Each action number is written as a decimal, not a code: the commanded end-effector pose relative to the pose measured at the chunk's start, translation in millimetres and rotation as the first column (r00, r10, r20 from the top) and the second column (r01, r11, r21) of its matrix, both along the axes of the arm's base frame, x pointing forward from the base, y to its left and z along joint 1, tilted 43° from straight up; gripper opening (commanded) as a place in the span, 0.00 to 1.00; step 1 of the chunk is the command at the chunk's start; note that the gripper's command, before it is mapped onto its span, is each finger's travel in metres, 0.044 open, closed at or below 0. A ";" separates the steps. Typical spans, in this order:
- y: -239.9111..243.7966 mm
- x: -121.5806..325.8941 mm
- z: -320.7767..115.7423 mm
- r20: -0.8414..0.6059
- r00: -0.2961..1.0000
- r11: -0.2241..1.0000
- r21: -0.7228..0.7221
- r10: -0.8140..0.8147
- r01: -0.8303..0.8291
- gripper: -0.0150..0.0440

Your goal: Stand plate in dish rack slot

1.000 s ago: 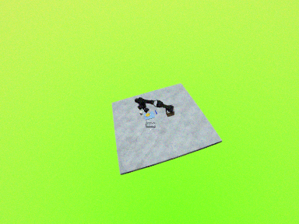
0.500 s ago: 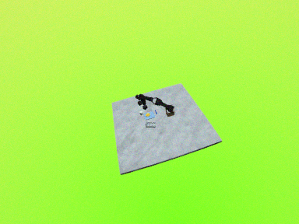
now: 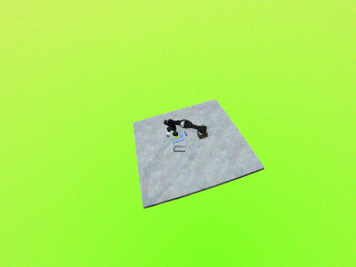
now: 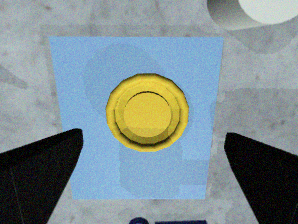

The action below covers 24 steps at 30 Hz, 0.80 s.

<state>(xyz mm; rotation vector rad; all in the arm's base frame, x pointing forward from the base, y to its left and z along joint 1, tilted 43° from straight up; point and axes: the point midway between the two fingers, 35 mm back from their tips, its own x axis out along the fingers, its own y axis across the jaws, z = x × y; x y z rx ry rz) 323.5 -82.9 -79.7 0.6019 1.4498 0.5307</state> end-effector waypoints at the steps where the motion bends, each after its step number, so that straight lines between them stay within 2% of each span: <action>1: 6.6 -2.0 -5.3 -0.010 1.000 1.000 0.010 -0.003 0.003 0.93; 24: 32.8 1.0 -31.4 -0.010 1.000 1.000 0.012 -0.002 0.003 0.93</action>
